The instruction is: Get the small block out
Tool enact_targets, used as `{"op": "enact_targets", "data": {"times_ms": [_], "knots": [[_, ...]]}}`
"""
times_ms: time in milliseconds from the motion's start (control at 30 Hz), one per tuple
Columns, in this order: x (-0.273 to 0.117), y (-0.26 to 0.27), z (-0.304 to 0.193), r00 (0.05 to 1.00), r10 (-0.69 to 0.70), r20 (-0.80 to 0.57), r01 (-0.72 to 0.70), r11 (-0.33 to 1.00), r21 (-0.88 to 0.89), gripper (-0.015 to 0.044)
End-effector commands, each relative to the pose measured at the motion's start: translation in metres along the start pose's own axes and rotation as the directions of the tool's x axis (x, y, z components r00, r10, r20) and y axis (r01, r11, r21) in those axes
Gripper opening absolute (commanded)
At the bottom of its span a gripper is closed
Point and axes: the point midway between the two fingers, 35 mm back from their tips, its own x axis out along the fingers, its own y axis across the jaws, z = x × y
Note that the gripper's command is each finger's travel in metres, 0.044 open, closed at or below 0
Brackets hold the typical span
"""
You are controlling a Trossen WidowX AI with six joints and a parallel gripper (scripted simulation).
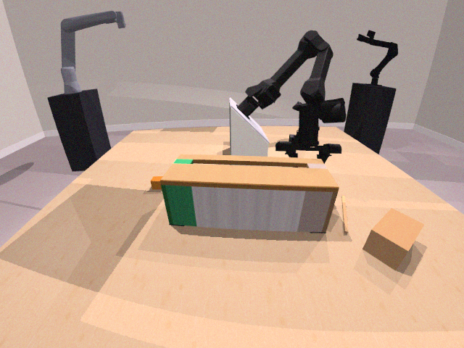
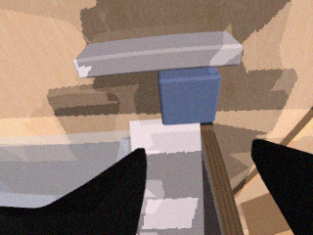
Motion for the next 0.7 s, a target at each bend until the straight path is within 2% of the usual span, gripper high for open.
{"op": "enact_targets", "data": {"times_ms": [0,667], "knots": [[0.005,0.001,0.002,1.000,0.004,-0.002,-0.004,1.000,0.007,0.0285],[0.034,0.002,0.016,1.000,0.002,-0.002,-0.002,1.000,0.008,0.0285]]}}
